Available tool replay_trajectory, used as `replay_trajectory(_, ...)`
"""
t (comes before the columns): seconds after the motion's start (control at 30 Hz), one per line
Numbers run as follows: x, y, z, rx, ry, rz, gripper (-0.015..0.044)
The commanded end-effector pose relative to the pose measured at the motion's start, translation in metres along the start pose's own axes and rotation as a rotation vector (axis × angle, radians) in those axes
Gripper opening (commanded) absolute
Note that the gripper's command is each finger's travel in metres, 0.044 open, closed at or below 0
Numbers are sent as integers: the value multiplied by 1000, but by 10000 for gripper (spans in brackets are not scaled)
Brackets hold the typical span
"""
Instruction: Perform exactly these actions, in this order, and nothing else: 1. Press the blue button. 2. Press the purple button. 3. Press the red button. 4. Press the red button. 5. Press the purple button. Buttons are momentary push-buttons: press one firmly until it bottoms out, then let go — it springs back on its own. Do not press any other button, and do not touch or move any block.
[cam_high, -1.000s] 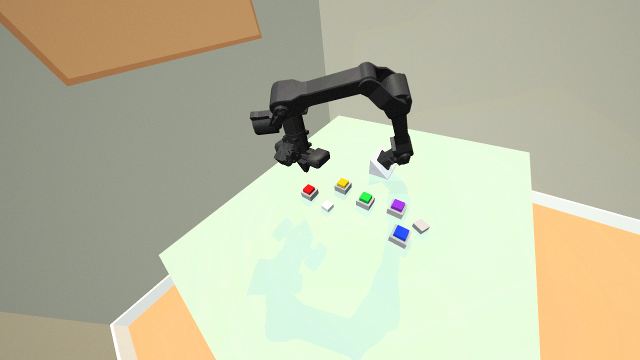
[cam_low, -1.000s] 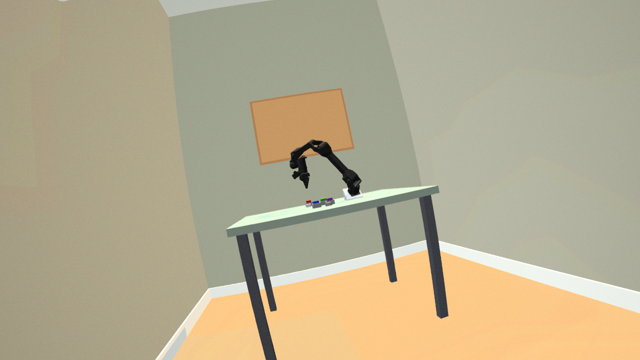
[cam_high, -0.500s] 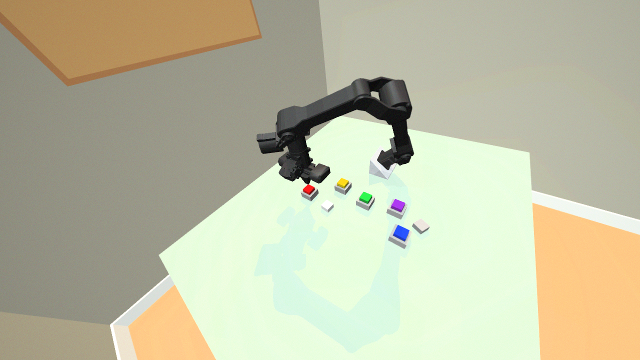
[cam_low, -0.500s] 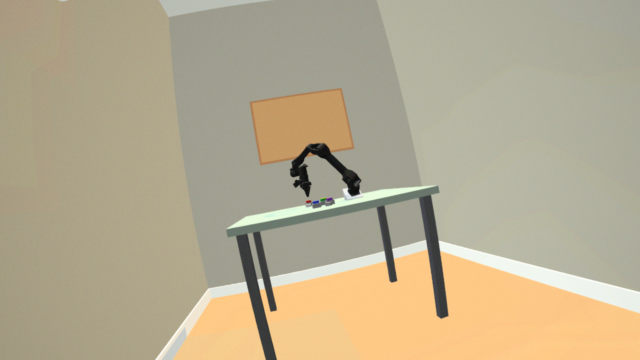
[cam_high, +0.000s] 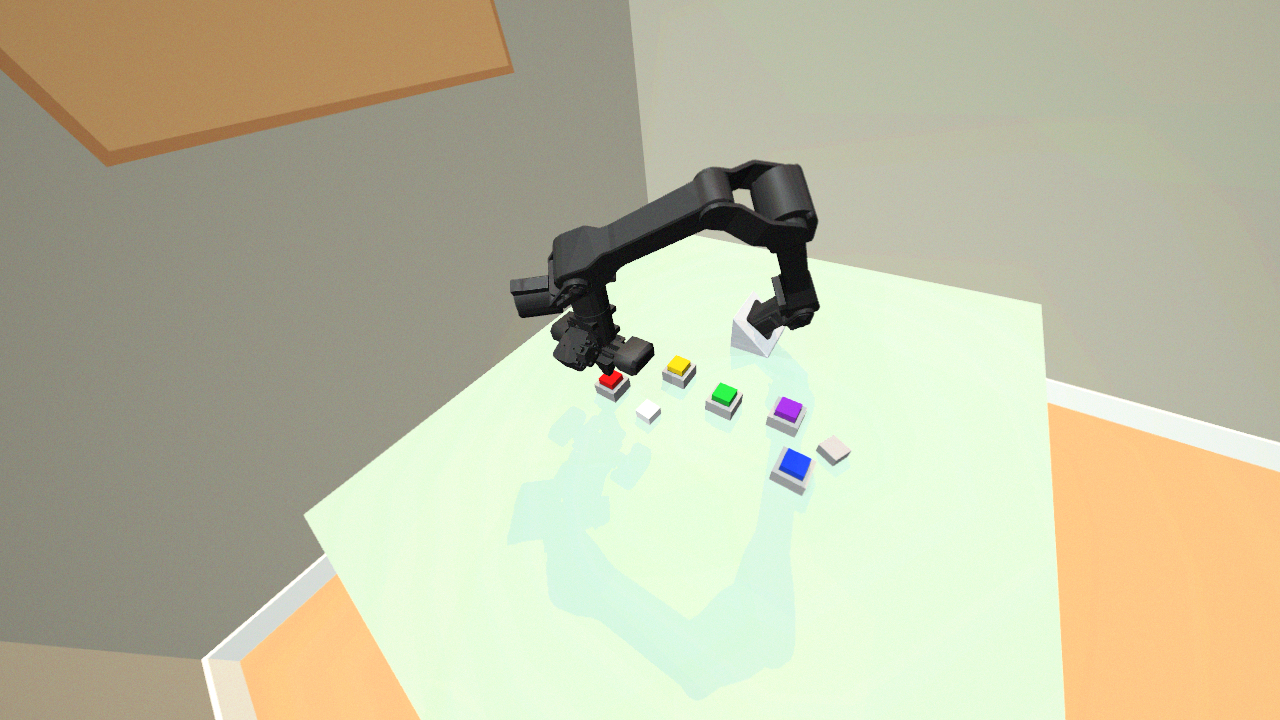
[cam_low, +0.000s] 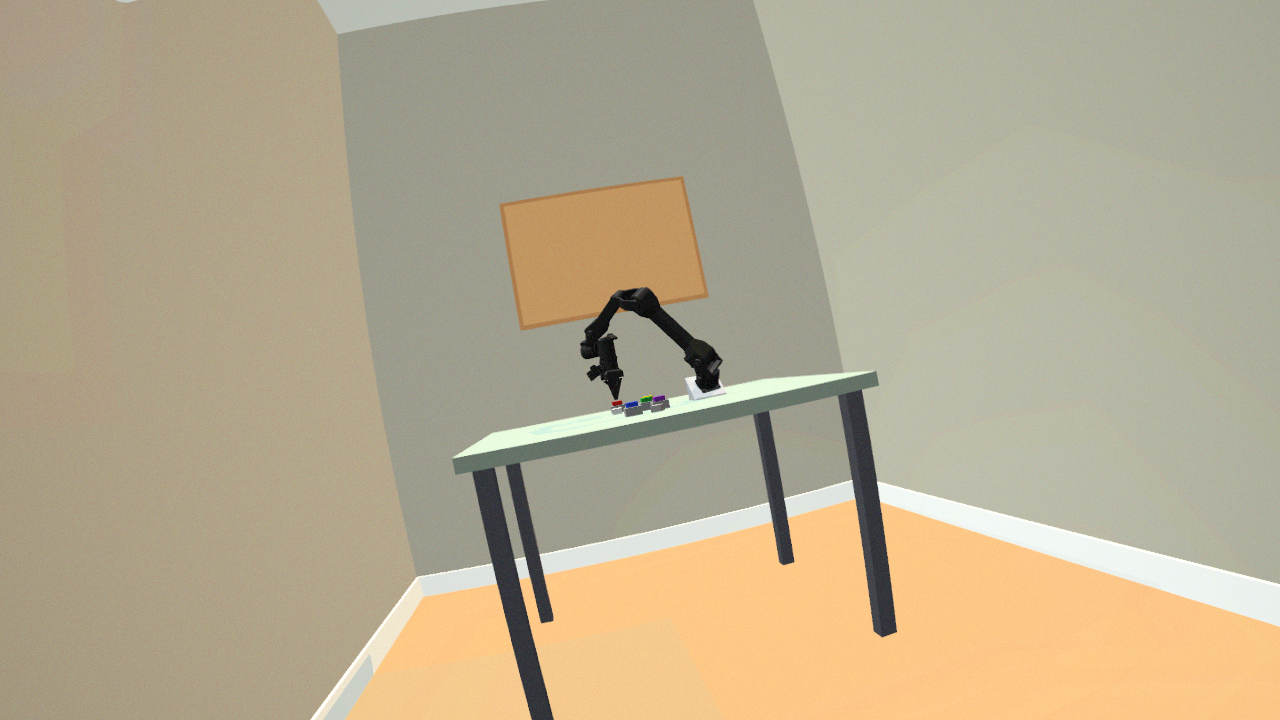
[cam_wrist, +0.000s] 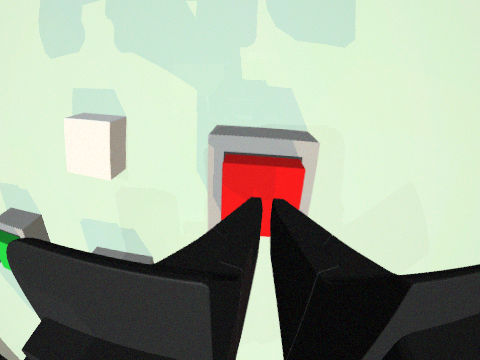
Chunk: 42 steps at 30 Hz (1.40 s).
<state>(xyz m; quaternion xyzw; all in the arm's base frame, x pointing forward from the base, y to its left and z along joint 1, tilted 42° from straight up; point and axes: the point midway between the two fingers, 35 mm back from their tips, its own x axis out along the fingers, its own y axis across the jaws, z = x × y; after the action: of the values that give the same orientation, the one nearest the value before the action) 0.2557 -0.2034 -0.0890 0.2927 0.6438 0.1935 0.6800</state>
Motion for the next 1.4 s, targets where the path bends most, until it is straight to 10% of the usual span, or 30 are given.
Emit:
replay_trajectory(0.0,9,1,-1,6,1,7,20)
replay_trajectory(1.37,-14,1,-1,7,1,6,20)
